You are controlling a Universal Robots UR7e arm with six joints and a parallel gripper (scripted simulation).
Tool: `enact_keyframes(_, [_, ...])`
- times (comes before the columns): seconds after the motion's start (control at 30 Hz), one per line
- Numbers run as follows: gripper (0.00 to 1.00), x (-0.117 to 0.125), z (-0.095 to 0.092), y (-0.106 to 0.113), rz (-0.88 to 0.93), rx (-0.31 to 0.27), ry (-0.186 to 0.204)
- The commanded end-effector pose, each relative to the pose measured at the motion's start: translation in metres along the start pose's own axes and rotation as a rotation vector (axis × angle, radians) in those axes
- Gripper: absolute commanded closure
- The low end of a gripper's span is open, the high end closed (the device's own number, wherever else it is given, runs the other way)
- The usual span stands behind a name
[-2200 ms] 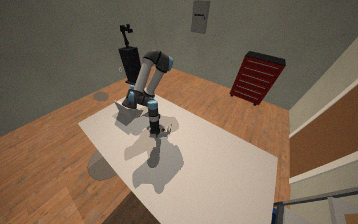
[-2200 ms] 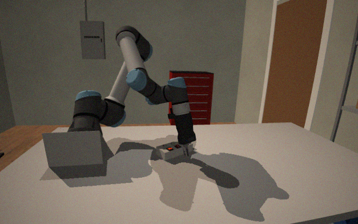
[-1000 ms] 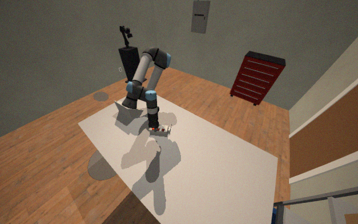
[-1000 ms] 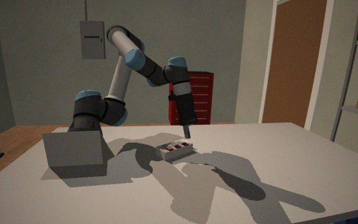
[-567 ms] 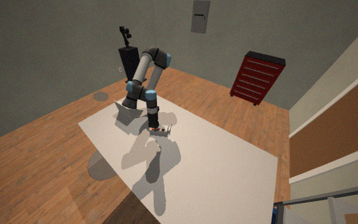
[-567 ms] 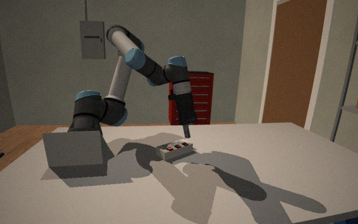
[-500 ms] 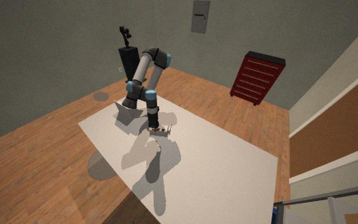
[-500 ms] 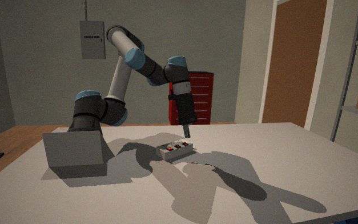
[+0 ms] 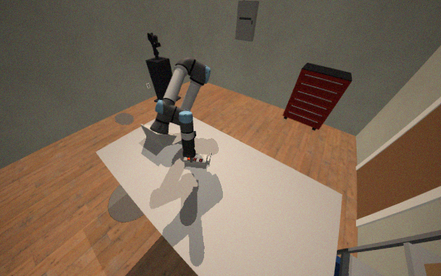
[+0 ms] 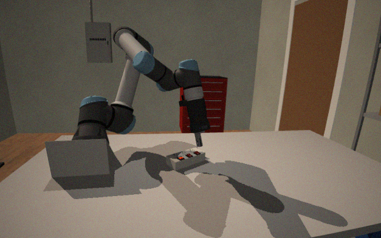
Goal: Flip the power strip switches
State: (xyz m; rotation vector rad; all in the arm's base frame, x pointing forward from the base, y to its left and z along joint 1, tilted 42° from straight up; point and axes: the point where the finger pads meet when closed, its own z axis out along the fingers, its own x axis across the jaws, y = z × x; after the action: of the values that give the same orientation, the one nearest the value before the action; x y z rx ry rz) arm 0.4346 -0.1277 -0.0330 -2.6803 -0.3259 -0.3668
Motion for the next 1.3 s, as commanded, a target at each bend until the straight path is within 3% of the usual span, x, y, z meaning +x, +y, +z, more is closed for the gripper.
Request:
enact_keyframes(0.0, [1.0,0.0002,-0.0004,0.0005,0.0,-0.001,0.001])
enact_keyframes(1.03, [1.0,0.0002,-0.0004,0.0005,0.0,-0.001,0.001])
enact_keyframes(1.07, [0.0,0.0002,-0.0004,0.0005,0.0,-0.001,0.001])
enact_keyframes(1.27, [0.0,0.0002,-0.0004,0.0005,0.0,-0.001,0.001])
